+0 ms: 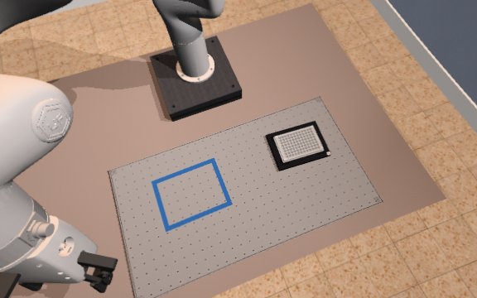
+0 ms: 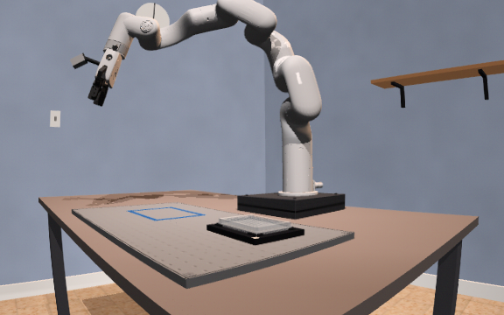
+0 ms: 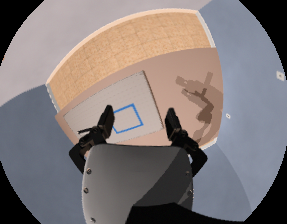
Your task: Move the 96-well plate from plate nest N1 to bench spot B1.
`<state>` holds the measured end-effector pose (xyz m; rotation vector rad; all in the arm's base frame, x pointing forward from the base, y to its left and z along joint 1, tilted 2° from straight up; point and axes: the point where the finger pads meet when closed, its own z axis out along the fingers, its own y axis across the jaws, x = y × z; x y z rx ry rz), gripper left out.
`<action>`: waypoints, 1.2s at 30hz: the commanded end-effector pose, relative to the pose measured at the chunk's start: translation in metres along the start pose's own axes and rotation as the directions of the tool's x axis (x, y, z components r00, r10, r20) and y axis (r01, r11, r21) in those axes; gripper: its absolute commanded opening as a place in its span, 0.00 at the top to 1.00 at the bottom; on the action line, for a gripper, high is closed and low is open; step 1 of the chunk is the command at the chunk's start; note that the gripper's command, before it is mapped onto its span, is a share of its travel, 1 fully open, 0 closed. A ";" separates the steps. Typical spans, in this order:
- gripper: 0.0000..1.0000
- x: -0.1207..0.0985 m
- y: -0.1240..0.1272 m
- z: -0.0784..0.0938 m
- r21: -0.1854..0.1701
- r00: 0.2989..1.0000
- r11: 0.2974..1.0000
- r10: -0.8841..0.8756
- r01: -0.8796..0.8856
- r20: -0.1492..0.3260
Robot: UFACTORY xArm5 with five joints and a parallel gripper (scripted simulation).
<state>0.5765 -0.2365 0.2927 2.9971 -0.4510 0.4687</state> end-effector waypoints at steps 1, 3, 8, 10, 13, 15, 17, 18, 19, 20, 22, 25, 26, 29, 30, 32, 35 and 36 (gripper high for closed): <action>0.00 -0.008 -0.015 -0.005 0.009 1.000 1.000 -0.022 0.022 0.017; 0.00 -0.014 -0.024 -0.006 0.015 0.998 0.999 -0.041 0.041 0.037; 0.00 -0.030 -0.040 -0.010 0.022 0.998 0.999 -0.041 0.040 0.037; 0.00 -0.032 -0.042 -0.010 0.023 0.998 0.999 -0.041 0.040 0.037; 0.00 -0.039 -0.052 -0.012 0.034 0.993 0.996 -0.083 0.081 0.081; 0.00 -0.046 -0.059 -0.013 0.036 0.993 0.996 -0.083 0.080 0.080; 0.00 -0.053 -0.065 -0.014 0.039 0.993 0.996 -0.083 0.080 0.080; 0.00 -0.056 -0.068 -0.015 0.040 0.993 0.996 -0.083 0.080 0.080; 0.00 -0.060 -0.071 -0.016 0.041 0.993 0.996 -0.083 0.080 0.080; 0.00 -0.062 -0.073 -0.016 0.042 0.993 0.996 -0.083 0.080 0.080; 0.00 -0.069 -0.082 -0.017 0.053 0.984 0.991 -0.126 0.120 0.123; 0.00 -0.081 -0.090 -0.019 0.056 0.984 0.991 -0.126 0.120 0.123; 0.00 -0.084 -0.093 -0.020 0.057 0.984 0.991 -0.126 0.120 0.122; 0.00 -0.088 -0.096 -0.021 0.058 0.984 0.991 -0.126 0.120 0.122; 0.00 -0.092 -0.100 -0.021 0.064 0.978 0.988 -0.149 0.141 0.145; 0.00 -0.100 -0.106 -0.023 0.070 0.972 0.985 -0.169 0.160 0.164; 0.00 -0.112 -0.114 -0.024 0.072 0.972 0.985 -0.169 0.159 0.164; 0.00 -0.116 -0.116 -0.025 0.073 0.972 0.985 -0.169 0.159 0.164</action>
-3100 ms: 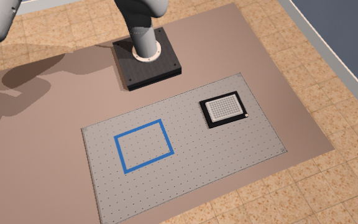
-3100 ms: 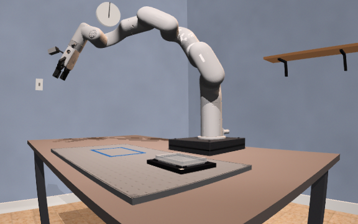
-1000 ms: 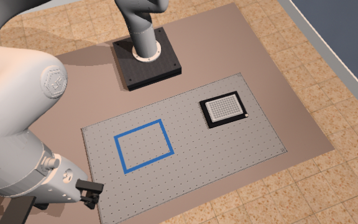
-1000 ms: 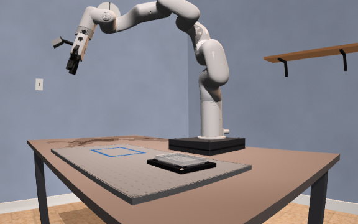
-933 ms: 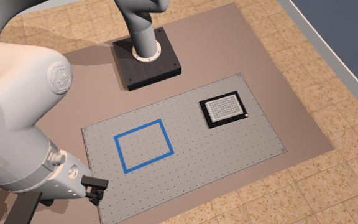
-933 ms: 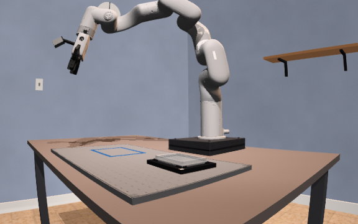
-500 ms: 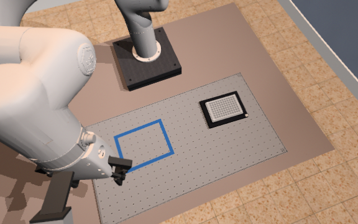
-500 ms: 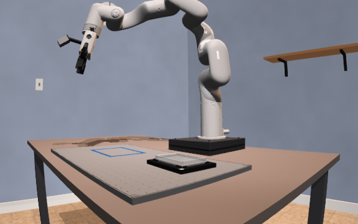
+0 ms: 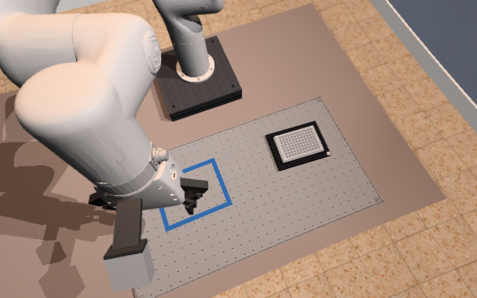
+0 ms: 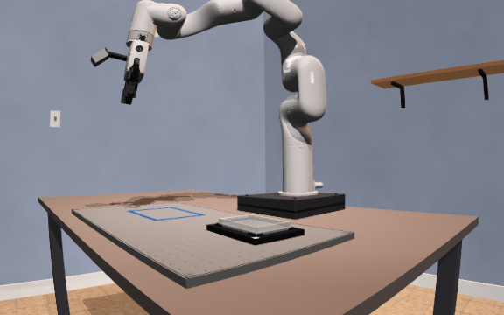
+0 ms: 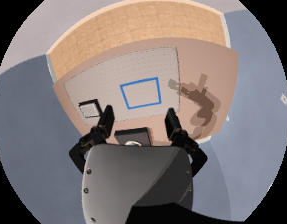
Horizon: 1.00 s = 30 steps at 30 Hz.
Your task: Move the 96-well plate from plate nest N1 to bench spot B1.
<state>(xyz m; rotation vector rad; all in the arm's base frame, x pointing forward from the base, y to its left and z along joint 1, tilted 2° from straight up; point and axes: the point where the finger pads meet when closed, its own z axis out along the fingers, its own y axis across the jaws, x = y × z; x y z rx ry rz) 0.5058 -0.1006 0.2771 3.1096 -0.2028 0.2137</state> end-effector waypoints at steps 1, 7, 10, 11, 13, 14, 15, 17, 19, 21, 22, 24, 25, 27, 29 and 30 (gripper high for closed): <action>0.00 -0.012 -0.012 -0.001 0.003 1.000 1.000 -0.002 0.002 -0.002; 0.00 -0.034 -0.032 0.000 0.011 0.998 0.999 -0.045 0.044 0.042; 0.00 -0.038 -0.035 0.000 0.011 0.998 0.999 -0.045 0.044 0.042; 0.00 -0.042 -0.038 0.001 0.012 0.998 0.999 -0.045 0.044 0.042; 0.00 -0.050 -0.044 0.001 0.013 0.998 0.999 -0.045 0.044 0.042; 0.00 -0.054 -0.047 0.002 0.016 0.995 0.998 -0.068 0.067 0.066; 0.00 -0.058 -0.050 0.002 0.018 0.992 0.996 -0.088 0.086 0.087; 0.00 -0.066 -0.055 0.003 0.019 0.992 0.996 -0.088 0.086 0.087; 0.00 -0.075 -0.061 0.004 0.020 0.992 0.996 -0.088 0.086 0.087; 0.00 -0.083 -0.066 0.004 0.020 0.992 0.996 -0.088 0.086 0.087; 0.00 -0.084 -0.067 0.005 0.021 0.992 0.996 -0.088 0.086 0.087; 0.00 -0.089 -0.075 0.010 0.027 0.984 0.988 -0.154 0.152 0.088; 0.00 -0.089 -0.075 0.010 0.027 0.984 0.988 -0.154 0.152 0.088; 0.00 -0.091 -0.079 0.012 0.031 0.978 0.982 -0.187 0.185 0.088; 0.00 -0.095 -0.086 0.017 0.038 0.964 0.968 -0.252 0.249 0.088; 0.00 -0.098 -0.090 0.020 0.041 0.955 0.959 -0.284 0.281 0.088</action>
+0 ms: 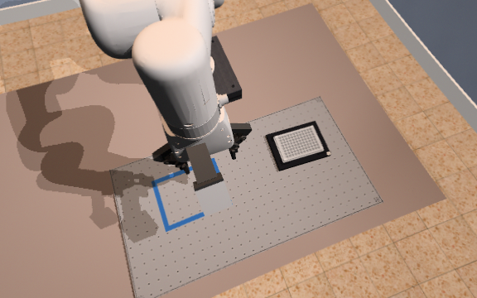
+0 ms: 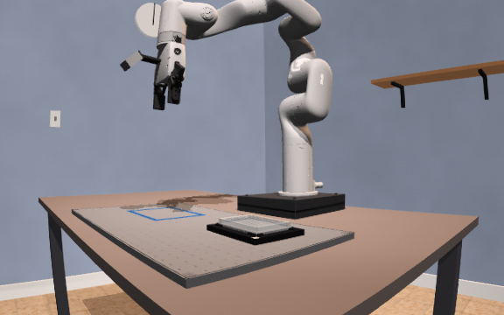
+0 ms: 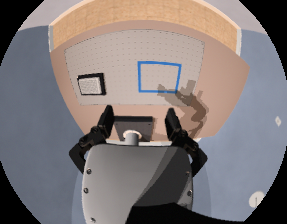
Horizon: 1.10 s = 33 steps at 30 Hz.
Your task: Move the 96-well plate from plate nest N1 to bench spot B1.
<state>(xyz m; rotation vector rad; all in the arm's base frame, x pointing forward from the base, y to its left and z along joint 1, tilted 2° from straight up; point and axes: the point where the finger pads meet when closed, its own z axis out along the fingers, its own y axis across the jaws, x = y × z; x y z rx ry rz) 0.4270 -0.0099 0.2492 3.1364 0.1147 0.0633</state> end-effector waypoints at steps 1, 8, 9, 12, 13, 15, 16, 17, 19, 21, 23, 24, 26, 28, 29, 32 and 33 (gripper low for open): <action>0.00 -0.003 -0.015 0.008 0.001 0.993 0.993 -0.117 0.117 0.000; 0.00 -0.011 -0.043 0.028 0.007 0.939 0.939 -0.344 0.344 0.008; 0.00 -0.012 -0.047 0.030 0.008 0.927 0.927 -0.375 0.375 0.008; 0.00 -0.015 -0.055 0.036 0.010 0.900 0.900 -0.436 0.435 0.010; 0.00 -0.015 -0.055 0.036 0.010 0.900 0.900 -0.436 0.435 0.010; 0.00 -0.017 -0.063 0.041 0.013 0.869 0.869 -0.494 0.494 0.012; 0.00 -0.018 -0.067 0.044 0.014 0.852 0.852 -0.523 0.523 0.012; 0.00 -0.019 -0.071 0.047 0.015 0.834 0.834 -0.551 0.551 0.013; 0.00 -0.022 -0.079 0.052 0.018 0.796 0.796 -0.606 0.605 0.014; 0.00 -0.024 -0.087 0.058 0.021 0.754 0.754 -0.657 0.657 0.015; 0.00 -0.026 -0.095 0.063 0.023 0.708 0.708 -0.706 0.706 0.016; 0.00 -0.027 -0.099 0.066 0.025 0.684 0.684 -0.729 0.729 0.016; 0.00 -0.030 -0.107 0.071 0.028 0.634 0.634 -0.773 0.773 0.016; 0.00 -0.032 -0.115 0.077 0.031 0.581 0.581 -0.814 0.813 0.016; 0.00 -0.032 -0.115 0.077 0.031 0.581 0.581 -0.814 0.813 0.016; 0.00 -0.034 -0.124 0.082 0.034 0.526 0.526 -0.850 0.850 0.016; 0.00 -0.035 -0.128 0.085 0.036 0.497 0.497 -0.868 0.867 0.015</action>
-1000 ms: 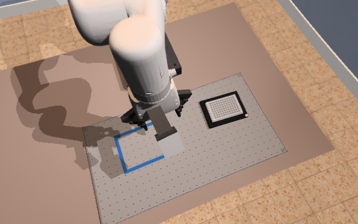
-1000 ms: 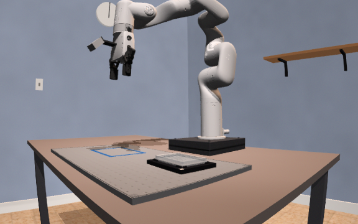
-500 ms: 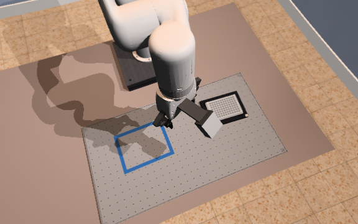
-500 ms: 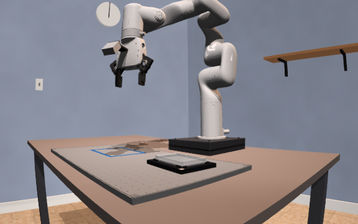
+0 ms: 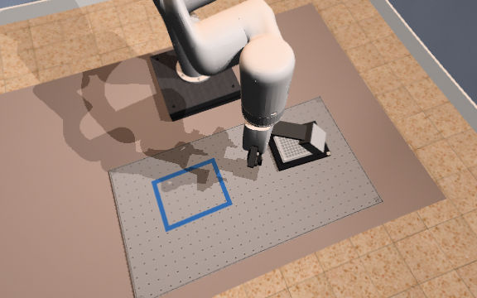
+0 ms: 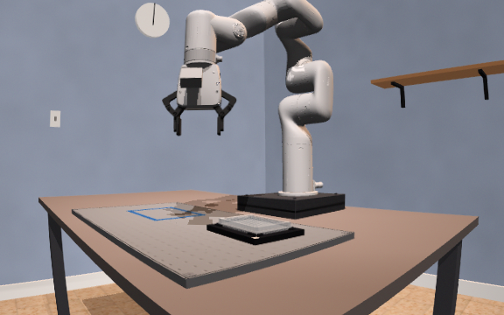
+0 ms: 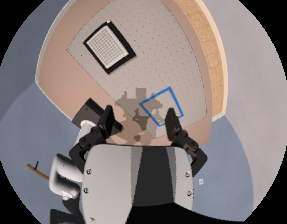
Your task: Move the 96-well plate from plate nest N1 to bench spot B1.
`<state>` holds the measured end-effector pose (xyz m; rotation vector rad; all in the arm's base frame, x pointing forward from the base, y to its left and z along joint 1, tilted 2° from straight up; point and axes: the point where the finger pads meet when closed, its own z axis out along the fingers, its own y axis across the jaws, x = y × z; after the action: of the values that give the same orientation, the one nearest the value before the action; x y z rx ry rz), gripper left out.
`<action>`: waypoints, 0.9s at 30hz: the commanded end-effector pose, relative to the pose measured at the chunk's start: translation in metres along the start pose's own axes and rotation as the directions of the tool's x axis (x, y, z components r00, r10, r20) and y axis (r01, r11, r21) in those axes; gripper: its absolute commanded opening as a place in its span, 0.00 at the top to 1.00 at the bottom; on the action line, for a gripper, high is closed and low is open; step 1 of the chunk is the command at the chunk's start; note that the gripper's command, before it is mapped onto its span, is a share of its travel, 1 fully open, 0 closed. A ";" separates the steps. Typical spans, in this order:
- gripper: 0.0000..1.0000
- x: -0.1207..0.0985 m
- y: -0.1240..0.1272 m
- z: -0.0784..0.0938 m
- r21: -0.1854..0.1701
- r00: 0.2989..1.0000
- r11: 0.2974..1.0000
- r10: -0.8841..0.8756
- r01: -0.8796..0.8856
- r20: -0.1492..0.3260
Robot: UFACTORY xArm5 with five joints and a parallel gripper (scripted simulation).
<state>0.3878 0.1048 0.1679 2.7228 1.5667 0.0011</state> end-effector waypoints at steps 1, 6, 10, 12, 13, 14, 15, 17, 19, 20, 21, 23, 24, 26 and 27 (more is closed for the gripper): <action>0.00 0.010 -0.010 0.008 0.000 0.994 0.994 -0.112 0.112 0.000; 0.00 0.024 -0.026 0.022 0.006 0.961 0.961 -0.275 0.275 0.004; 0.00 0.035 -0.038 0.034 0.011 0.916 0.916 -0.400 0.400 0.006; 0.00 0.041 -0.045 0.039 0.013 0.888 0.888 -0.460 0.460 0.006; 0.00 0.041 -0.045 0.039 0.013 0.888 0.888 -0.460 0.460 0.006; 0.00 0.041 -0.045 0.039 0.013 0.888 0.888 -0.460 0.460 0.006; 0.00 0.044 -0.048 0.042 0.014 0.872 0.872 -0.490 0.490 0.007; 0.00 0.049 -0.054 0.047 0.017 0.837 0.837 -0.547 0.547 0.007; 0.00 0.055 -0.060 0.053 0.017 0.836 0.836 -0.549 0.548 0.007; 0.00 0.057 -0.064 0.056 0.017 0.836 0.836 -0.549 0.548 0.008; 0.00 0.060 -0.067 0.059 0.017 0.836 0.836 -0.549 0.548 0.008; 0.00 0.066 -0.073 0.064 0.017 0.836 0.836 -0.549 0.548 0.008; 0.00 0.068 -0.076 0.067 0.017 0.836 0.836 -0.549 0.548 0.008; 0.00 0.074 -0.082 0.073 0.017 0.836 0.836 -0.549 0.548 0.009; 0.00 0.076 -0.086 0.075 0.018 0.836 0.836 -0.549 0.548 0.009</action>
<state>0.3540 0.2028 0.0987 2.1650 2.2853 -0.0343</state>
